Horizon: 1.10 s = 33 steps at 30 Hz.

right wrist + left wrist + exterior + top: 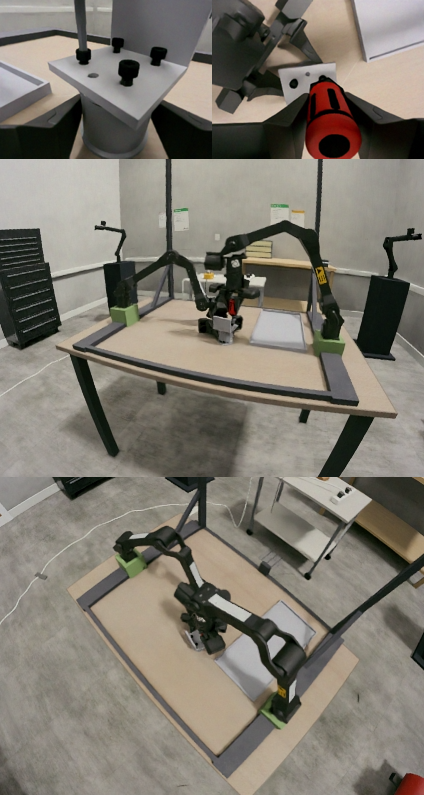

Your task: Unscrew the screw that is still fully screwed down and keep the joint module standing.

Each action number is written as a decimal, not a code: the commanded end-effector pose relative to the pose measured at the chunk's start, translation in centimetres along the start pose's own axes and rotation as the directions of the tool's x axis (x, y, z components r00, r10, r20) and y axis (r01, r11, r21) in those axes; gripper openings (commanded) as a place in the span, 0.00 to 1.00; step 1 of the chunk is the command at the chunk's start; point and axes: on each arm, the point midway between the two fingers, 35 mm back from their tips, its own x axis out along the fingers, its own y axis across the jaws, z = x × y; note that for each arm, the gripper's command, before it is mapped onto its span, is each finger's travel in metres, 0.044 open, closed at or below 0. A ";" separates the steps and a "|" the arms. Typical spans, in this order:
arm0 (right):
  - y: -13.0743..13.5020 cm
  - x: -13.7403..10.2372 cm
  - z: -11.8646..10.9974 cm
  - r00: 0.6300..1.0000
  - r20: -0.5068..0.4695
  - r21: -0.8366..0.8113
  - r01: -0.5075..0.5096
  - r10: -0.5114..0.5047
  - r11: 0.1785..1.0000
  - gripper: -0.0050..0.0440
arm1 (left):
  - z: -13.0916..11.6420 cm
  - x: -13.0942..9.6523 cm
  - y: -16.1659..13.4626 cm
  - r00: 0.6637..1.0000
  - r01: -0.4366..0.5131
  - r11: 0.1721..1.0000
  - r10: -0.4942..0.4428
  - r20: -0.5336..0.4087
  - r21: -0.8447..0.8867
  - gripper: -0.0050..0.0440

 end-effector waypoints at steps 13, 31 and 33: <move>0.6 0.1 1.5 1.000 0.011 0.036 -0.003 0.003 0.999 0.60 | -0.2 -0.6 0.1 1.000 -0.025 0.857 0.026 -0.006 -0.515 0.37; 0.6 0.1 1.5 1.000 0.011 0.036 -0.003 0.003 0.999 0.60 | -0.2 -0.8 0.1 0.999 -0.024 0.509 0.032 -0.009 -0.861 0.37; 0.6 0.1 1.5 1.000 0.011 0.036 -0.003 0.003 0.999 0.60 | -0.2 -0.8 0.1 0.999 -0.023 0.509 0.031 -0.009 -0.861 0.37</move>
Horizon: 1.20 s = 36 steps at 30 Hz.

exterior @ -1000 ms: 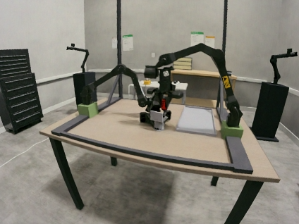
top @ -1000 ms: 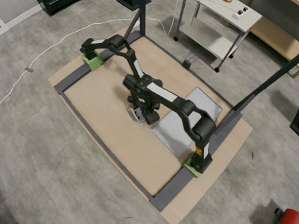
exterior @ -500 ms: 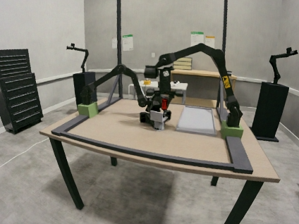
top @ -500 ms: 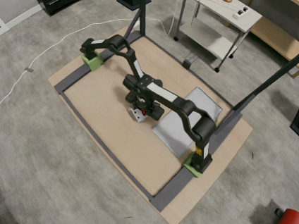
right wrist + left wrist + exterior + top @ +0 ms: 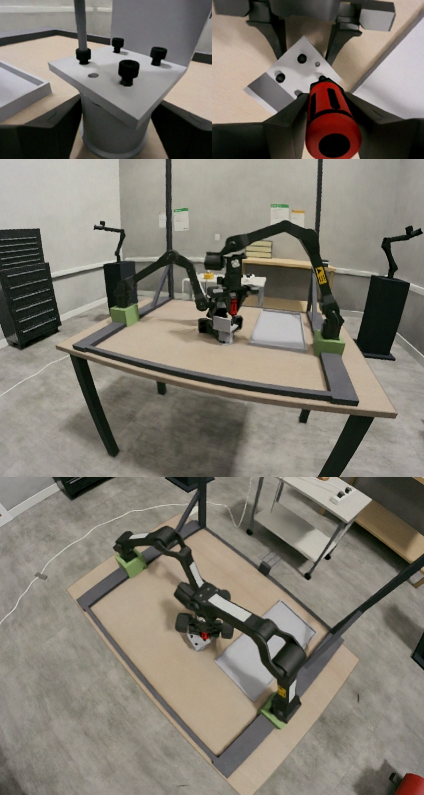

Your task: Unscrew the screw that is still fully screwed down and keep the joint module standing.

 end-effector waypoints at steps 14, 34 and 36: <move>0.6 0.1 1.5 1.000 0.011 0.036 -0.003 0.003 0.999 0.60 | -0.2 -0.8 0.2 0.999 -0.015 0.849 0.028 0.016 -0.527 0.37; 0.6 0.1 1.5 1.000 0.011 0.036 -0.003 0.003 0.999 0.60 | -0.2 -0.8 0.2 0.999 -0.002 0.498 0.029 0.015 -0.867 0.37; 0.6 0.1 1.5 1.000 0.011 0.036 -0.003 0.003 0.999 0.60 | -0.2 -0.8 0.2 0.999 -0.002 0.498 0.029 0.015 -0.867 0.37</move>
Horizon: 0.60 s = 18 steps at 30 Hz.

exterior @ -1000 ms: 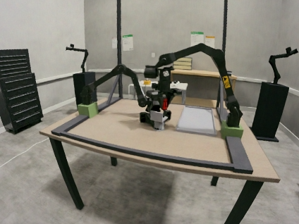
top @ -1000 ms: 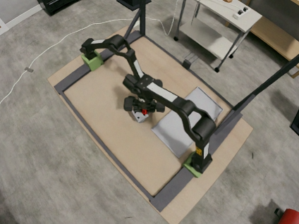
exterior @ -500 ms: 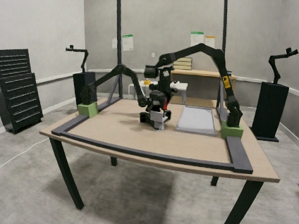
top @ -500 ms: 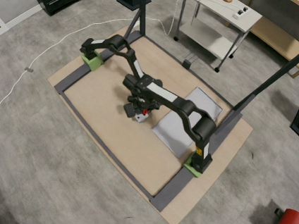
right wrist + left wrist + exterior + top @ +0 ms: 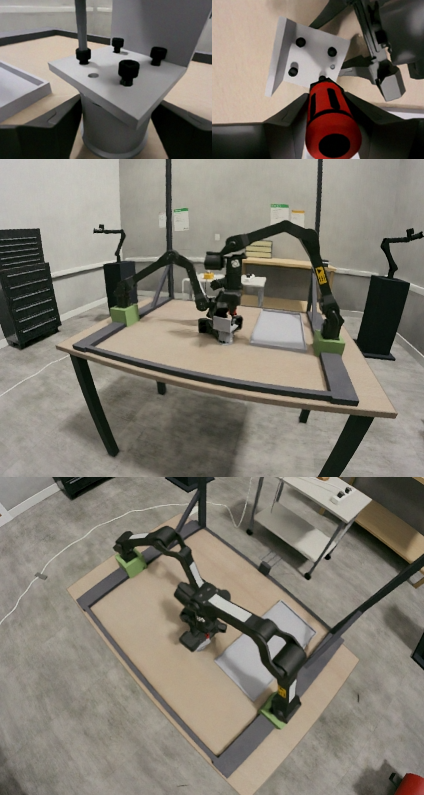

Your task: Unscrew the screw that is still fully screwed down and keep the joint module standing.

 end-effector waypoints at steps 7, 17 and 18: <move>0.6 0.1 1.5 1.000 0.011 0.036 -0.003 0.003 0.999 0.60 | 0.0 -0.8 0.2 1.000 0.003 0.948 0.006 0.026 -0.319 0.37; 0.6 0.1 1.5 1.000 0.011 0.036 -0.003 0.003 0.999 0.60 | 0.0 -0.8 0.2 1.000 0.007 0.862 0.007 0.025 -0.506 0.37; 0.6 0.1 1.5 1.000 0.011 0.036 -0.003 0.003 0.999 0.60 | -0.1 -0.8 0.2 1.000 0.007 0.841 0.007 0.024 -0.542 0.37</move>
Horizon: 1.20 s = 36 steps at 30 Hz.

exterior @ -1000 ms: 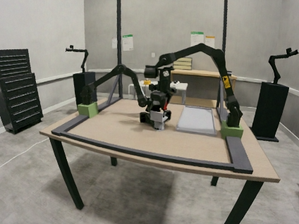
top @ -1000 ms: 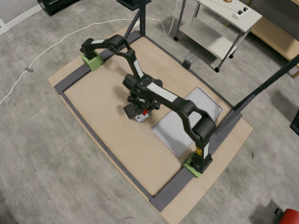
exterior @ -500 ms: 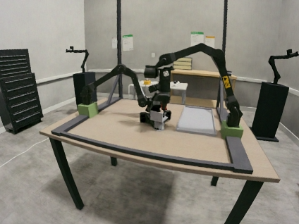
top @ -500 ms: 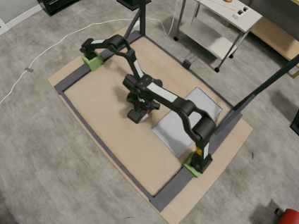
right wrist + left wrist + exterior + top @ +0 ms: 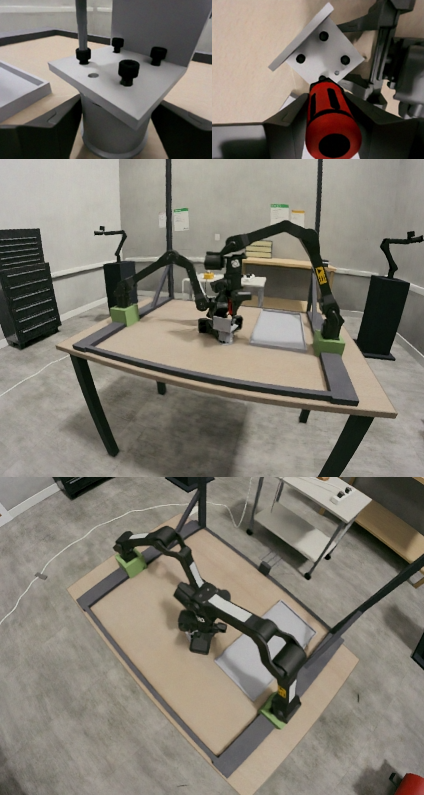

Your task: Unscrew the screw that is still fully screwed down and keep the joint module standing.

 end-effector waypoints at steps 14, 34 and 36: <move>0.6 0.1 1.5 1.000 0.011 0.036 -0.003 0.003 0.999 0.60 | 0.0 -0.8 0.1 1.000 0.015 0.870 -0.004 0.023 -0.493 0.37; 0.6 0.1 1.5 1.000 0.011 0.036 -0.003 0.003 0.999 0.60 | -0.1 -0.6 0.1 1.000 0.017 0.495 0.000 0.019 -0.869 0.37; 0.6 0.1 1.5 1.000 0.011 0.036 -0.003 0.003 0.999 0.60 | -0.1 -0.6 0.1 1.000 0.016 0.421 0.001 0.018 -0.907 0.37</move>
